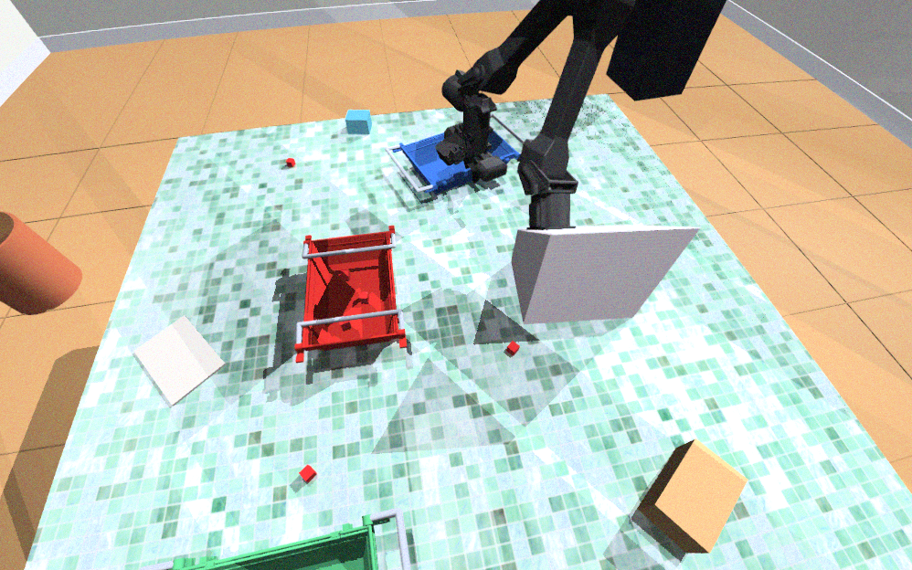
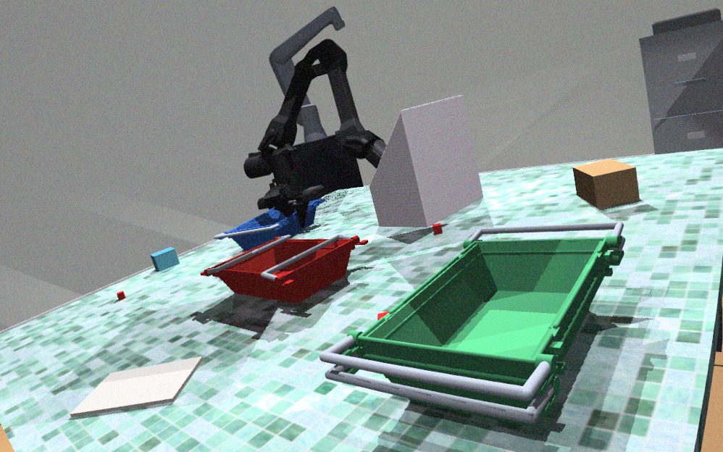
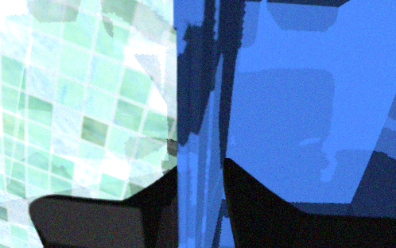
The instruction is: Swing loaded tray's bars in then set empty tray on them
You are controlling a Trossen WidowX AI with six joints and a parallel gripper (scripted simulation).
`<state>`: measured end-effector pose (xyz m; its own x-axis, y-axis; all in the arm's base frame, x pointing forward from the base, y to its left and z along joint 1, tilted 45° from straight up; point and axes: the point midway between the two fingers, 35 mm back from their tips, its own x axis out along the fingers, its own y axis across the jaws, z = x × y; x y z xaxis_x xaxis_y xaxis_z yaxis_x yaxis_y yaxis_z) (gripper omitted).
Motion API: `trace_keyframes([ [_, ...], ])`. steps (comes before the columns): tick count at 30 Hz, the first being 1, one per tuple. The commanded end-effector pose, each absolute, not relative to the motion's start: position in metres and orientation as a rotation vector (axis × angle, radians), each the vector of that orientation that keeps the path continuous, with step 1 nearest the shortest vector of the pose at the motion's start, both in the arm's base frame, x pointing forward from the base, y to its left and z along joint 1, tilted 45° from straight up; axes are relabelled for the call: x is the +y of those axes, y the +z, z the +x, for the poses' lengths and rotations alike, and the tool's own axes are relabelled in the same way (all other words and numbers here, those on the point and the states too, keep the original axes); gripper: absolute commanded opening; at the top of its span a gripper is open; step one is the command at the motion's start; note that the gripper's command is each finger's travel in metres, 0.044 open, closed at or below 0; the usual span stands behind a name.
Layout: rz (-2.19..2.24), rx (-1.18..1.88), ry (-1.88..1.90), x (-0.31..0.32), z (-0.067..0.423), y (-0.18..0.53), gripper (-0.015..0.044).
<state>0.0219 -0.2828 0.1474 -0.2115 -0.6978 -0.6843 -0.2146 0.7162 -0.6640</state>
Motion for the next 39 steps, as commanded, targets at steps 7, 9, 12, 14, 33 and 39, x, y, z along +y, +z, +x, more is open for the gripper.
trace_keyframes([
  [7,-0.716,1.770,-0.506,-0.277,0.025,0.150,0.0000],
  [9,-0.714,1.769,-0.505,-0.271,0.028,0.157,0.0000],
  [12,-0.712,1.768,-0.504,-0.261,0.033,0.168,0.0000],
  [14,-0.712,1.768,-0.504,-0.253,0.035,0.176,0.0000],
  [33,-0.711,1.766,-0.503,-0.224,0.042,0.206,0.0000],
  [39,-0.701,1.764,-0.498,-0.214,0.050,0.227,0.0000],
])
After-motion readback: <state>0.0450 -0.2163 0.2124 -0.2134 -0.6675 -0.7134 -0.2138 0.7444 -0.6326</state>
